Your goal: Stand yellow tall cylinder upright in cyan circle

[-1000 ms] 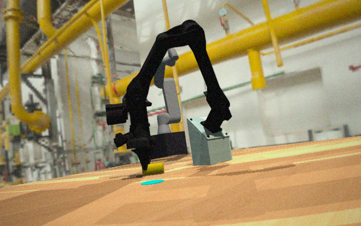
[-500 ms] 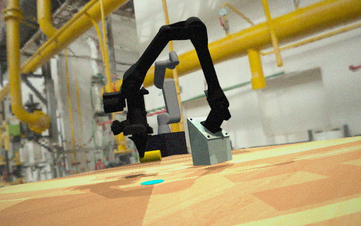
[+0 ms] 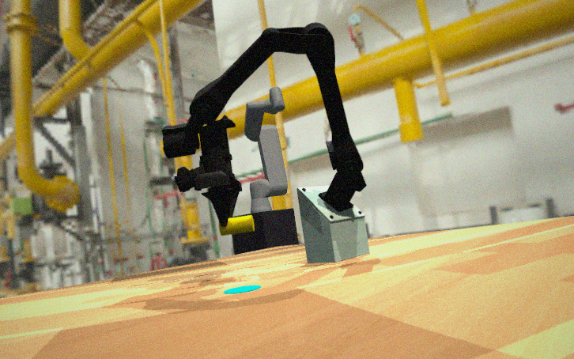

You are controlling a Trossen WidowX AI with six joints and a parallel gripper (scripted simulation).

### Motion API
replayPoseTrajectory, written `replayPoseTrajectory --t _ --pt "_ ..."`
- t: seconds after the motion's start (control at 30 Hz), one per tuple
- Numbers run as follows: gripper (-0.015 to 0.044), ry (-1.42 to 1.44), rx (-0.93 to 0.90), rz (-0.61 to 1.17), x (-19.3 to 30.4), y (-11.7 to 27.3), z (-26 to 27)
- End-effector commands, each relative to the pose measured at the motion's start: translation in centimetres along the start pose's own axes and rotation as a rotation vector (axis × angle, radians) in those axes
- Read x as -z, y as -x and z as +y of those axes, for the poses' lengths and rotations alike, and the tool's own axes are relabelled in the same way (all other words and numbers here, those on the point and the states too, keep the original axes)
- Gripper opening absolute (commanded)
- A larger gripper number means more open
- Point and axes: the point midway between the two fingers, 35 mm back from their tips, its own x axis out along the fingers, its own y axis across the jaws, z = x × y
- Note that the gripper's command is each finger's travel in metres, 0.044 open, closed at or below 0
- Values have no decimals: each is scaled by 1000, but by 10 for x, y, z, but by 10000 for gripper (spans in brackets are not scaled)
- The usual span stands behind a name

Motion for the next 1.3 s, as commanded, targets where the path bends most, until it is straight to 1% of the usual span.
replayPoseTrajectory --t 0.0,0.23,1.27 --pt "105 12 2 -11 0 15 1" --pt "105 24 3 -12 1 21 5" --pt "105 265 20 -25 11 35 89"
